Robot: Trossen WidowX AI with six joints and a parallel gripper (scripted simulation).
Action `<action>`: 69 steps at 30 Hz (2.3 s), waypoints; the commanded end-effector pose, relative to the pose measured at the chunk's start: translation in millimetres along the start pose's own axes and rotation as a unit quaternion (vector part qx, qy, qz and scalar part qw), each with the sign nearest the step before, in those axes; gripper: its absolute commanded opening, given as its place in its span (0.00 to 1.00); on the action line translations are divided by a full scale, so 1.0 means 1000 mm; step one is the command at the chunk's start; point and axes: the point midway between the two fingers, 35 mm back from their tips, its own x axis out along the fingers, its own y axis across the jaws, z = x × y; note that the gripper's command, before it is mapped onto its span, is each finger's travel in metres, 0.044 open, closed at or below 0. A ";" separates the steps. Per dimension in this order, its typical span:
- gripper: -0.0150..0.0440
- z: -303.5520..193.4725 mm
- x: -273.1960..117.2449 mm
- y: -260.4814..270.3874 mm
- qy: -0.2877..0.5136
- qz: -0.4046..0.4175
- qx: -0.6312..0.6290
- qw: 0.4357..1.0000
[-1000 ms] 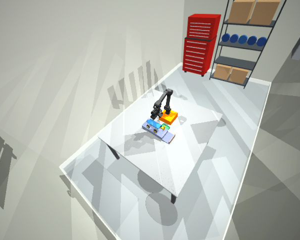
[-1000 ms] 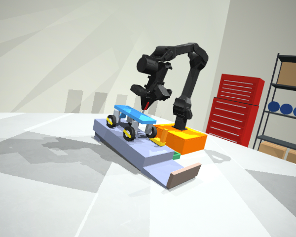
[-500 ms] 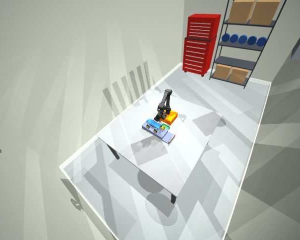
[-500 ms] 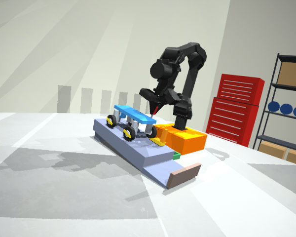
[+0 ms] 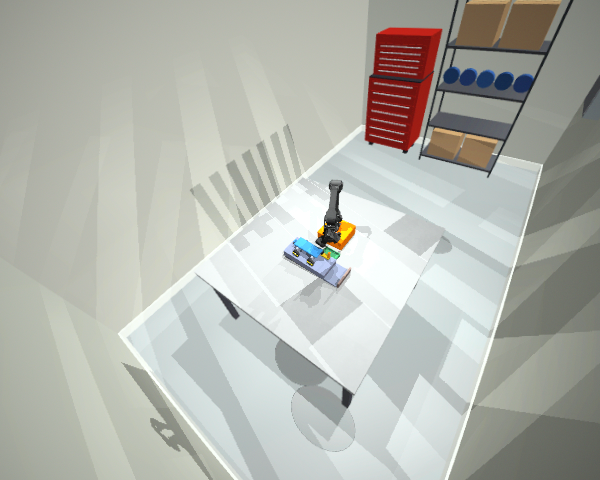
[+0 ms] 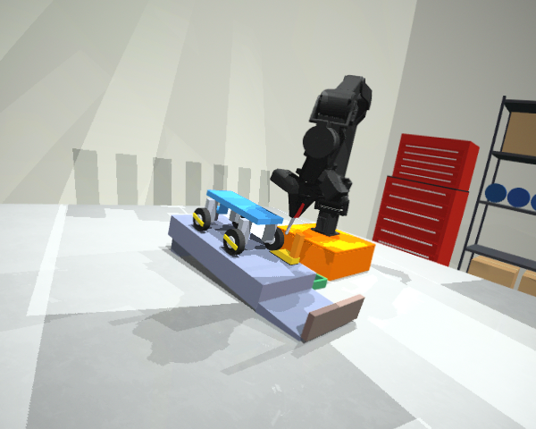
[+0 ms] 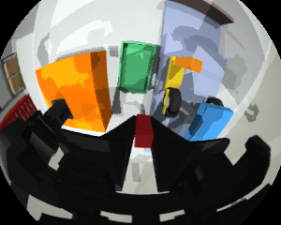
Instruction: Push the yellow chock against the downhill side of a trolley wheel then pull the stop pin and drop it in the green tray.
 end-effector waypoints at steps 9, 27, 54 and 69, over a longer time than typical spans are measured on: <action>0.25 0.029 -0.004 0.001 -0.002 0.002 -0.001 1.000; 0.25 0.025 -0.003 0.002 -0.050 -0.019 -0.253 0.966; 0.25 0.020 -0.002 0.001 -0.103 -0.079 -0.604 0.786; 0.25 0.022 0.007 0.009 -0.108 -0.097 -0.662 0.735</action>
